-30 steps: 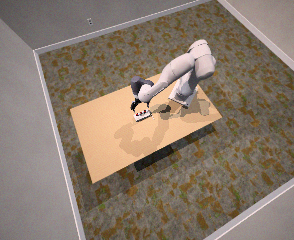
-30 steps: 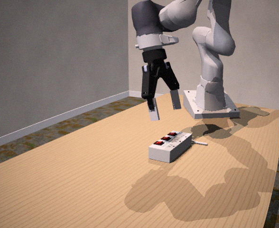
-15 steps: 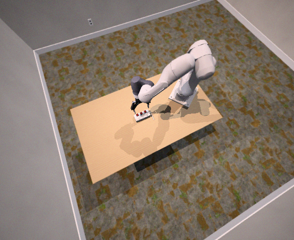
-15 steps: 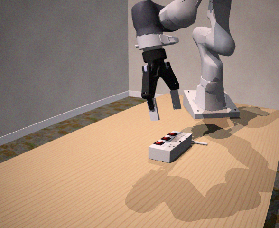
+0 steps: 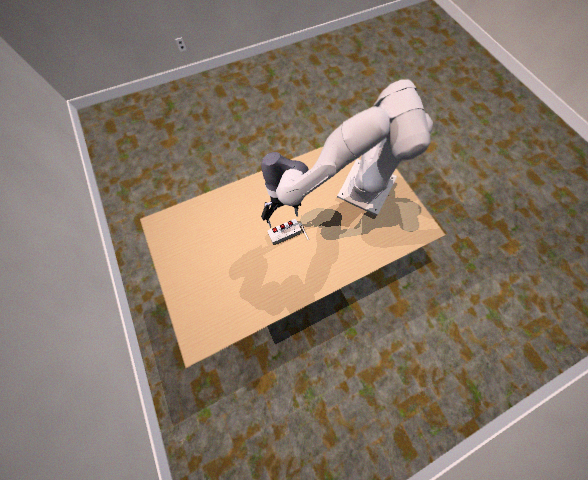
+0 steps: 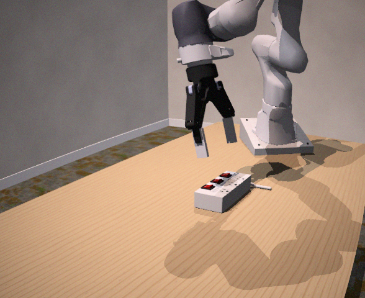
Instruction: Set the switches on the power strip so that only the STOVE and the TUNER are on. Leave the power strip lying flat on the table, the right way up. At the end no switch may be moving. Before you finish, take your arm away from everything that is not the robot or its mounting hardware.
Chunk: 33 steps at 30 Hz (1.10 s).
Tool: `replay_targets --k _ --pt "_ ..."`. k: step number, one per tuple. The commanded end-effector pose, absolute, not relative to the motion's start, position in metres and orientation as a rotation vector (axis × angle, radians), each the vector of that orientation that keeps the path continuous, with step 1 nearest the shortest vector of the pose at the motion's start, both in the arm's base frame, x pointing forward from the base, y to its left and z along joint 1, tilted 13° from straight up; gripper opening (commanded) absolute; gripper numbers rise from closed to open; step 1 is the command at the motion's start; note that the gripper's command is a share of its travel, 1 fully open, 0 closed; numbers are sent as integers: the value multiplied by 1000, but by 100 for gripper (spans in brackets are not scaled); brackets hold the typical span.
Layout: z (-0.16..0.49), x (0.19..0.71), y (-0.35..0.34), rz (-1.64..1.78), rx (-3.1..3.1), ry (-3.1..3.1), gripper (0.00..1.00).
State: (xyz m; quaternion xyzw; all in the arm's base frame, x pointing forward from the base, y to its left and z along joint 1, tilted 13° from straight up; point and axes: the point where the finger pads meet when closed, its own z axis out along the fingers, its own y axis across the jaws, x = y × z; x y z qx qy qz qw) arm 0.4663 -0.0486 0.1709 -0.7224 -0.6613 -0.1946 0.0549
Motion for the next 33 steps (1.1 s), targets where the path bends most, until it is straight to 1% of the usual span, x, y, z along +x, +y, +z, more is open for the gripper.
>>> replay_targets --k 1,7,11,13,14,33 --pt "171 466 -49 -587 -2196 -2001 100" --pt "172 466 -48 -588 -2194 -2010 100" --pt "206 462 -18 -447 -2261 -2093 100" --pt "206 462 -18 -447 -2261 -2093 100" --pt "216 460 -10 -401 -2291 -2119 100" --pt "227 457 -1 -349 -2330 -2147 100"
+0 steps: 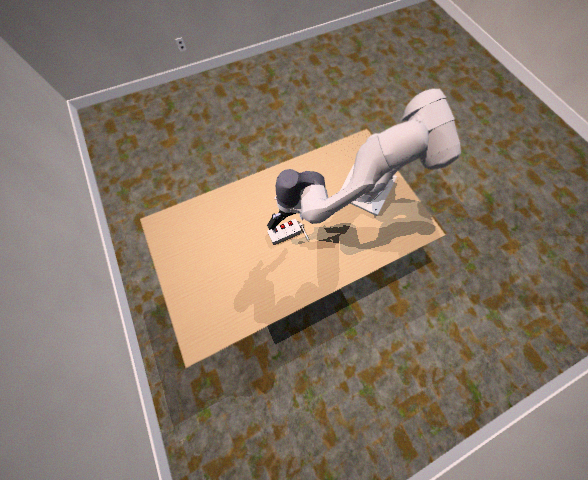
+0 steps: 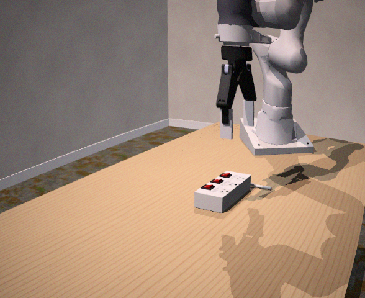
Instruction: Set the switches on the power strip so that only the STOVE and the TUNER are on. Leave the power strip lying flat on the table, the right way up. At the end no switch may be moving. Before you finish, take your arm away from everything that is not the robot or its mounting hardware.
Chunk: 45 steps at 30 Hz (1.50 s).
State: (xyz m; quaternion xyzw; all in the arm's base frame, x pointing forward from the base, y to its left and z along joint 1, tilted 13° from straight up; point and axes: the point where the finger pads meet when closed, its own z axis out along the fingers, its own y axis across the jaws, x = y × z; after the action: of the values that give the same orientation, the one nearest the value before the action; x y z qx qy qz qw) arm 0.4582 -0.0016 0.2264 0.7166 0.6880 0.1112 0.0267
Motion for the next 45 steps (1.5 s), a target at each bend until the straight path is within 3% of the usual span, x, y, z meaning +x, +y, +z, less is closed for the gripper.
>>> replay_targets --k 1,27,45 --pt "227 457 -1 339 2263 2085 100" --pt "226 457 -2 338 2250 2097 100" --pt "167 430 -33 208 1444 2684 100"
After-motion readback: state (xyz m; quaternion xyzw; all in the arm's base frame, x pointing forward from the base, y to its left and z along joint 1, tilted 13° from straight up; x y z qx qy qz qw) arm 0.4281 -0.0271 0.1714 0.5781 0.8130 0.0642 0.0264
